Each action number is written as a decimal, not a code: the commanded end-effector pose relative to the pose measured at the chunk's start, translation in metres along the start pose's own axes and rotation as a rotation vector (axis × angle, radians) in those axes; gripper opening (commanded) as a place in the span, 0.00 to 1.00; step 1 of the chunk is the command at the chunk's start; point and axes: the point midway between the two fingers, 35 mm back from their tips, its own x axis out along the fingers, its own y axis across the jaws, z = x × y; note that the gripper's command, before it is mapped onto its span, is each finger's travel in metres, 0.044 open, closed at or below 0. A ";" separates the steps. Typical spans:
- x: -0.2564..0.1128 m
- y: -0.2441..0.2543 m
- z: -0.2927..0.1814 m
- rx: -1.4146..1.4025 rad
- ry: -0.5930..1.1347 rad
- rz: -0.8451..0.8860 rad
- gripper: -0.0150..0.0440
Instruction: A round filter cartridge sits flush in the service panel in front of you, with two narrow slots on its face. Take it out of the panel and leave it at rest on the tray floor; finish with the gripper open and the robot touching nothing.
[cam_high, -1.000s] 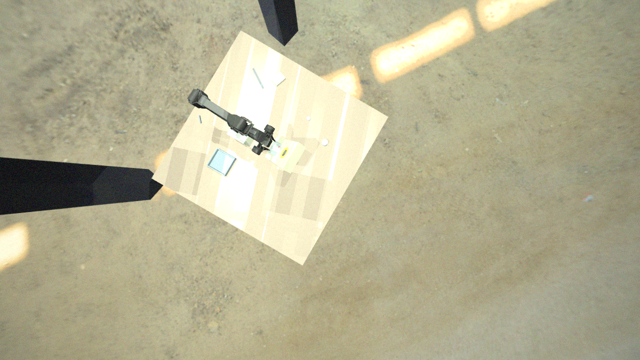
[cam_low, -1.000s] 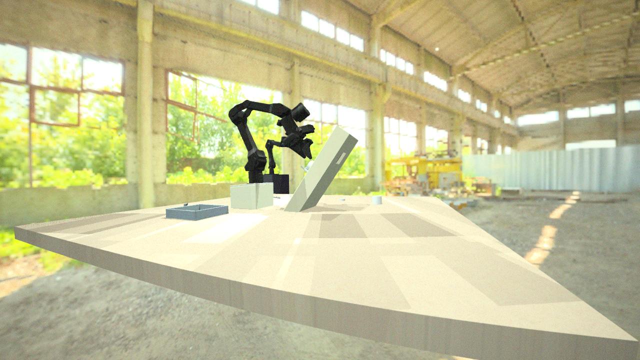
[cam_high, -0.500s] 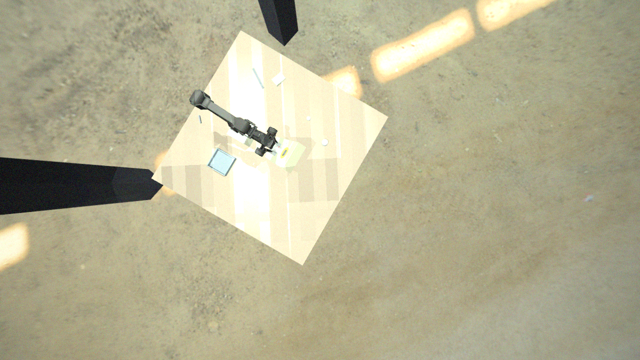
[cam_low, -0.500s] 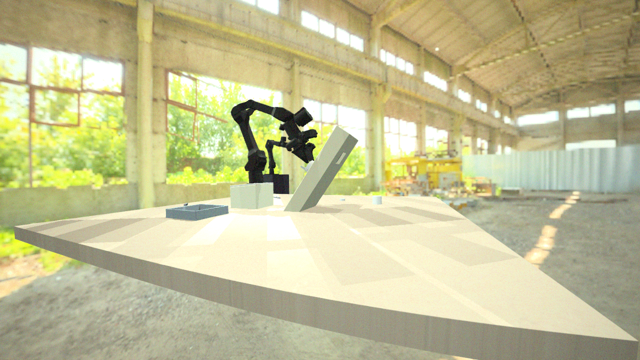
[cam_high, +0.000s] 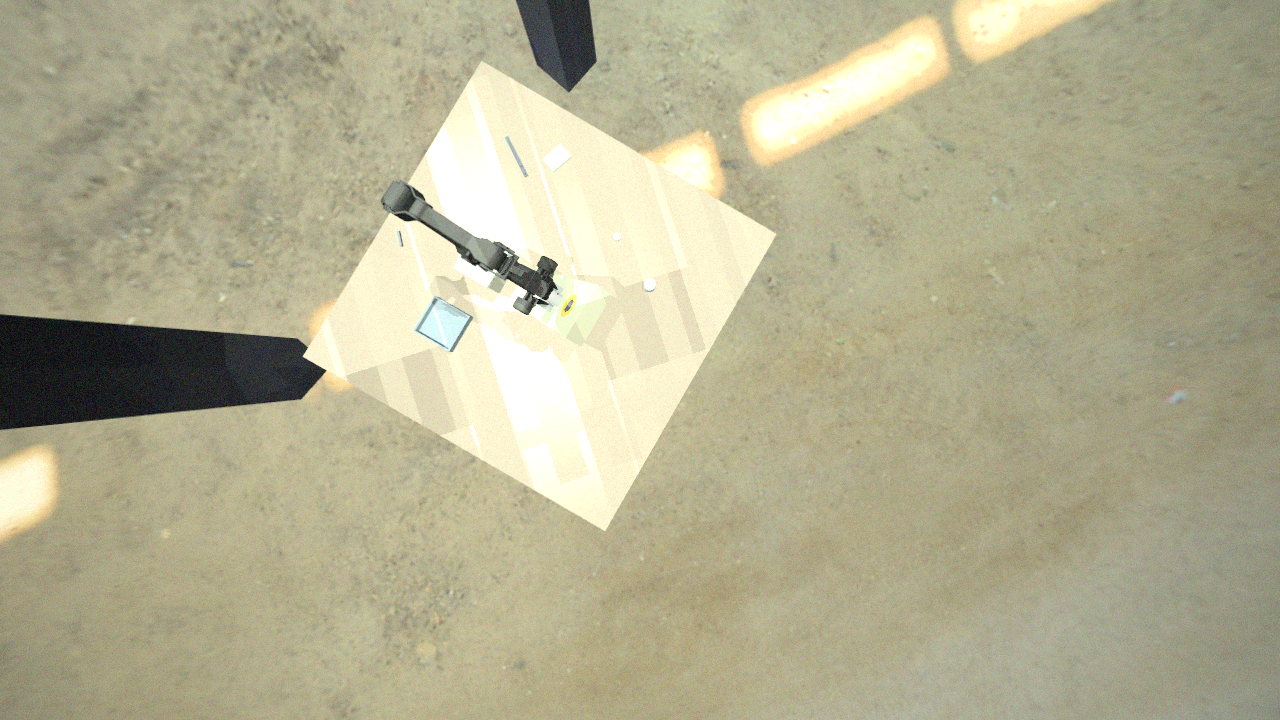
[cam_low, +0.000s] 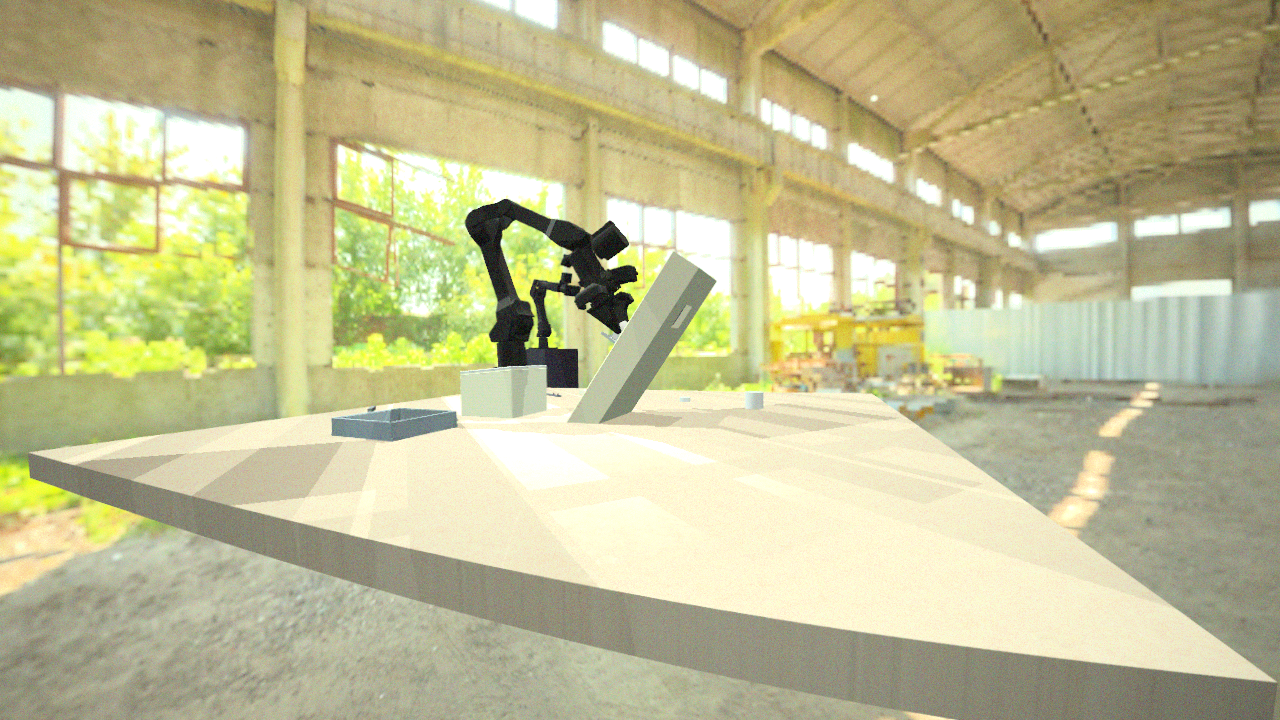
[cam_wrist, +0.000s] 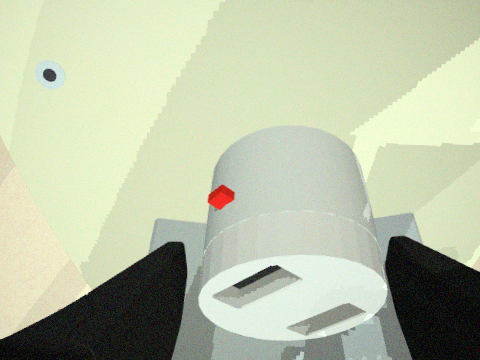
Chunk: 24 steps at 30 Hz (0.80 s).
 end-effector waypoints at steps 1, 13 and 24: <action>0.000 0.000 0.000 0.000 -0.001 0.000 0.61; -0.002 0.000 0.005 0.000 -0.001 0.000 0.28; -0.012 0.000 0.023 0.000 -0.001 -0.003 0.25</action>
